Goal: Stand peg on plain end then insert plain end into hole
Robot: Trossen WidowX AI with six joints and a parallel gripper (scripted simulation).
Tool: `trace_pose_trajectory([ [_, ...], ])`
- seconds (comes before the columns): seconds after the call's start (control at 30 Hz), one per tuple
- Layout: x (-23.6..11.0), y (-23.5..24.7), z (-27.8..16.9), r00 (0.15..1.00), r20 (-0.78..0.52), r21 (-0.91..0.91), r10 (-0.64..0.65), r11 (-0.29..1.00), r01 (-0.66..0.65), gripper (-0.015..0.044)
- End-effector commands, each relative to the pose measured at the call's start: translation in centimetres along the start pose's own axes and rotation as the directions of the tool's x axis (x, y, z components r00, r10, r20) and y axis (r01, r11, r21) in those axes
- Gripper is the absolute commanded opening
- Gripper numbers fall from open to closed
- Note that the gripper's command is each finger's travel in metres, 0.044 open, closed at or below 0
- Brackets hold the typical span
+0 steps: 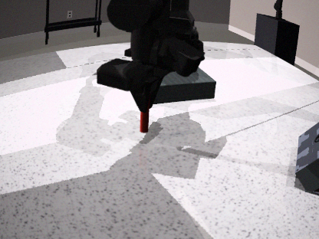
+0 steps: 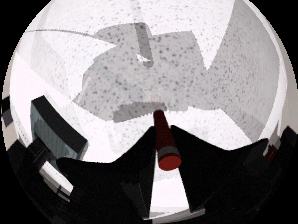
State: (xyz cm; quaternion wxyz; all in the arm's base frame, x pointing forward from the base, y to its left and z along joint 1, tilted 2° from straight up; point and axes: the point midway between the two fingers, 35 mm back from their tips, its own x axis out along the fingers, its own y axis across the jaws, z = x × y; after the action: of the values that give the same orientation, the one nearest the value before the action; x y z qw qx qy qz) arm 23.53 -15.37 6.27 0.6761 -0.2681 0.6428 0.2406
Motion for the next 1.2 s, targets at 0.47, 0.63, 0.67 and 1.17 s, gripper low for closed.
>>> trace_pose_trajectory([
  [0.47, -6.1, -0.2, 0.2, 1.000, -0.002, -0.005, -0.006, 1.000, 0.006, 0.0000],
  [0.63, -6.0, -0.3, 1.1, 0.999, 0.034, -0.039, -0.021, 0.999, 0.023, 0.0000],
  [0.67, -5.9, -0.3, 1.3, 0.999, 0.045, -0.049, -0.026, 0.998, 0.028, 0.0000],
  [1.17, -5.5, -0.1, 5.3, 0.974, 0.212, -0.204, -0.079, 0.971, 0.123, 0.0000],
])
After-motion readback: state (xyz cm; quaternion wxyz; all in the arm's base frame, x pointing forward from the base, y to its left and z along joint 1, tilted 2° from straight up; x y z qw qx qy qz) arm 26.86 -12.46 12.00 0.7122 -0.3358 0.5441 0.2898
